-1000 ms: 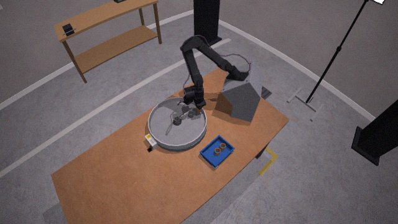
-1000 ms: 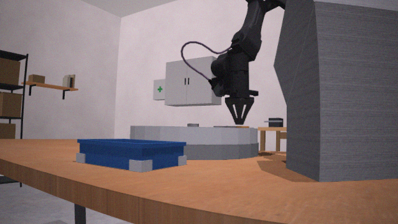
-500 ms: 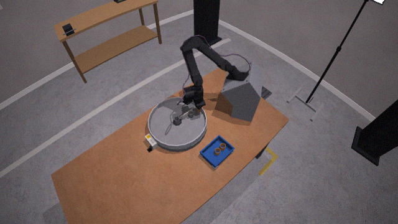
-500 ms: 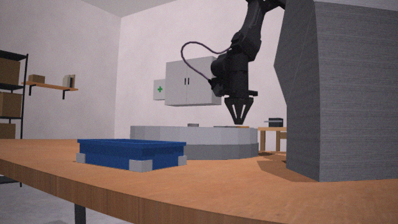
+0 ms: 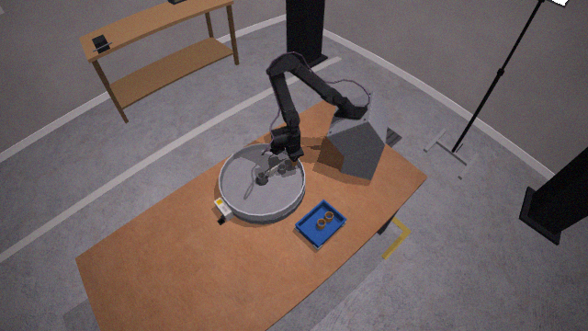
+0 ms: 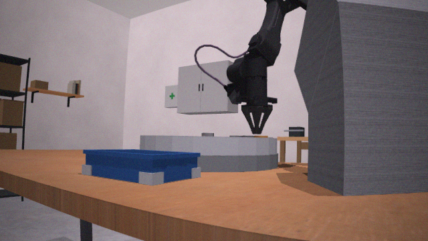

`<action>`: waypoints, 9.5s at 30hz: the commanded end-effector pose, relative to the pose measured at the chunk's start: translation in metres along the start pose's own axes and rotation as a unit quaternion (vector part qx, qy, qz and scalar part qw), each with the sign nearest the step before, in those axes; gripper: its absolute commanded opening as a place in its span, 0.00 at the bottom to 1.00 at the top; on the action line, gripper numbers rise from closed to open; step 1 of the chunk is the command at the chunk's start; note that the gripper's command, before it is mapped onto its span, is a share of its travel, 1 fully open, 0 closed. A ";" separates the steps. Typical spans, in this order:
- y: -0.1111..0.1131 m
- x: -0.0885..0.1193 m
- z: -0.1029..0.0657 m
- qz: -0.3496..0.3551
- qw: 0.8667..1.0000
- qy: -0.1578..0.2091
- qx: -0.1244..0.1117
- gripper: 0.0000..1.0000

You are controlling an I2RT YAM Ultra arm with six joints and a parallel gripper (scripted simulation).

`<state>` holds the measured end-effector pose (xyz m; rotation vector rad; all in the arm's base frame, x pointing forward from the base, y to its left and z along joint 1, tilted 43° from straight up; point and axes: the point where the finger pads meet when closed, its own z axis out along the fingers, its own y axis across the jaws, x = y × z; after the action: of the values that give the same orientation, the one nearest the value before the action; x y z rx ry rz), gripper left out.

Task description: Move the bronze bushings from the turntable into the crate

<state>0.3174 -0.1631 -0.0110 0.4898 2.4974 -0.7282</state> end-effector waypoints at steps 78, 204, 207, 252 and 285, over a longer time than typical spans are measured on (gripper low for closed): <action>0.005 -0.007 0.019 -0.003 1.000 -0.011 -0.007 0.15; 0.001 -0.017 -0.067 0.011 1.000 -0.027 -0.003 0.00; 0.001 -0.017 -0.067 0.011 1.000 -0.027 -0.003 0.00; 0.039 -0.008 -0.060 -0.003 1.000 -0.005 -0.001 0.00; 0.236 -0.022 -0.064 -0.003 1.000 -0.009 -0.003 0.00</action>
<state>0.4180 0.0411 -0.0515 0.4542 2.4995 -0.6996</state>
